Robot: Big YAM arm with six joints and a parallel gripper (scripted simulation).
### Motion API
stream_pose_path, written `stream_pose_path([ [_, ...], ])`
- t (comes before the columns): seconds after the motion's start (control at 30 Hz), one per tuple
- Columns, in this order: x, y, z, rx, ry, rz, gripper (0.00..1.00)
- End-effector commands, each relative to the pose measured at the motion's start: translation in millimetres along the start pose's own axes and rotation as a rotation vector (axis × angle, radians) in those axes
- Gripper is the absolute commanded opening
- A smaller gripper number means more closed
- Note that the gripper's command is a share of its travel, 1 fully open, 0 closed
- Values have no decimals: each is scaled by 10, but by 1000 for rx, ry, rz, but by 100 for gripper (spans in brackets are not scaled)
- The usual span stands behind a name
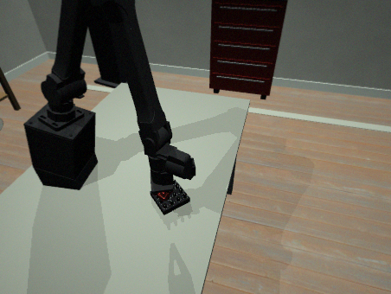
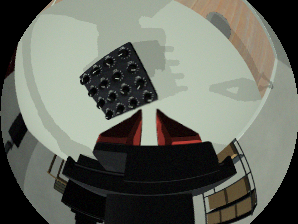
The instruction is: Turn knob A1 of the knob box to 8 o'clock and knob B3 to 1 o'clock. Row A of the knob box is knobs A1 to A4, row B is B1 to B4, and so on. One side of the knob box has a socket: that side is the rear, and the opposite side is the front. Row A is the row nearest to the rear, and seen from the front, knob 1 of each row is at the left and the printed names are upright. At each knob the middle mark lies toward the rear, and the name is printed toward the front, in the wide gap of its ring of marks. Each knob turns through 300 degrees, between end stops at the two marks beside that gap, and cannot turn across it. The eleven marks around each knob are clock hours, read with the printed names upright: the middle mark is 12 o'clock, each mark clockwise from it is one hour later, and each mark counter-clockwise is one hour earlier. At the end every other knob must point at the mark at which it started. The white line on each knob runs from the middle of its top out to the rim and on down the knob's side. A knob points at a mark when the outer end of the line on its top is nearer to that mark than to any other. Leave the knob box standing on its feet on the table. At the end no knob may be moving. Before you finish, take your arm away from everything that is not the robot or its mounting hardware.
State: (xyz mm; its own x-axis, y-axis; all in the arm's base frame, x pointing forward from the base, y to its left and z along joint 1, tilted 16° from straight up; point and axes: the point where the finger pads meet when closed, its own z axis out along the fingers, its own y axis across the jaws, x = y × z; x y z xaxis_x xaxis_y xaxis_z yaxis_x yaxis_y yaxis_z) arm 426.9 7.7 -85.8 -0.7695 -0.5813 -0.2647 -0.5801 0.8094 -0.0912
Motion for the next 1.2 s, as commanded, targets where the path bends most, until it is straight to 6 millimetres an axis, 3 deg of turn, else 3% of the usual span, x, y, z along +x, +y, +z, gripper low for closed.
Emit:
stream_pose_path([
  [0.0, 16, -17, -59, 4, -1, 156, 19],
  [1.17, -13, -19, -135, 6, -8, 1043, 19],
])
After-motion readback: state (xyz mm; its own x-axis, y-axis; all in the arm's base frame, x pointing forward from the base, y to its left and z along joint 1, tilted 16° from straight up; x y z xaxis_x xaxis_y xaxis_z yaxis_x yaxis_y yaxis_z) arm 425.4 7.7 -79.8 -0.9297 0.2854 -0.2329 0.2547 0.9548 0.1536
